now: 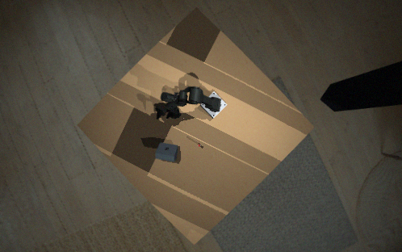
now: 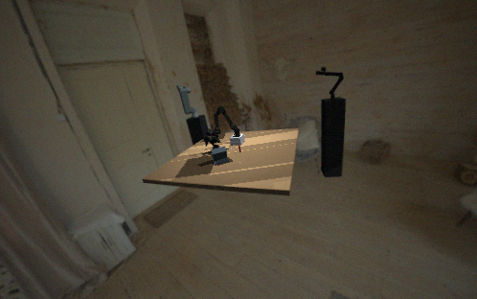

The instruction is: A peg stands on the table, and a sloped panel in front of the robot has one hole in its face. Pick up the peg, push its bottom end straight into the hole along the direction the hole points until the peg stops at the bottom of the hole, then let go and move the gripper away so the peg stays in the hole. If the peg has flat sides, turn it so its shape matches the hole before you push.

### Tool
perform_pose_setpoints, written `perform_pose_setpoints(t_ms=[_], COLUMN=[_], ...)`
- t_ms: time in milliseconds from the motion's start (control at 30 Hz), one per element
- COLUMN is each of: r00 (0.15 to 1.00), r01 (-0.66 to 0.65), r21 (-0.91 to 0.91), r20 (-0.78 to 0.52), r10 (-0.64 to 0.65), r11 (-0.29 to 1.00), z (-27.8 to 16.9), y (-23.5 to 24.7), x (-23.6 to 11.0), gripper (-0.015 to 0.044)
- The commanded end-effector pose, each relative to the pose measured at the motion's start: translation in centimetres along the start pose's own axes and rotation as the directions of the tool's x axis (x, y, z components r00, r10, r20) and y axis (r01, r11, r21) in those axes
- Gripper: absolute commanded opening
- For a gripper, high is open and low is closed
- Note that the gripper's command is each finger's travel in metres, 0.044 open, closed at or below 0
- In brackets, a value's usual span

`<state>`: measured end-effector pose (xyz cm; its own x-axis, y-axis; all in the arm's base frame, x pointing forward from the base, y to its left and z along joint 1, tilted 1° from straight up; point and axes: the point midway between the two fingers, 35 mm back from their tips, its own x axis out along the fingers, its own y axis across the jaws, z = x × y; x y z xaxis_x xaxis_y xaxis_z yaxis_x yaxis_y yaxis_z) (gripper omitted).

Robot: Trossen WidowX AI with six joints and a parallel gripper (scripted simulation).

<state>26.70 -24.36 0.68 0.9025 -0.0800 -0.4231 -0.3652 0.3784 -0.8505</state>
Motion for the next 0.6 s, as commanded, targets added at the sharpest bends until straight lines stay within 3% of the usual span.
perform_pose_setpoints(t_ms=[0,567], r00=[0.999,0.971], r01=[-0.037,-0.234], r21=[0.015,0.061], r20=[0.01,0.059], r10=[0.037,0.231], r11=[0.999,0.97], z=[0.8,5.6], y=[-0.2,0.6], x=[1.0,4.7], gripper=[0.044,0.044])
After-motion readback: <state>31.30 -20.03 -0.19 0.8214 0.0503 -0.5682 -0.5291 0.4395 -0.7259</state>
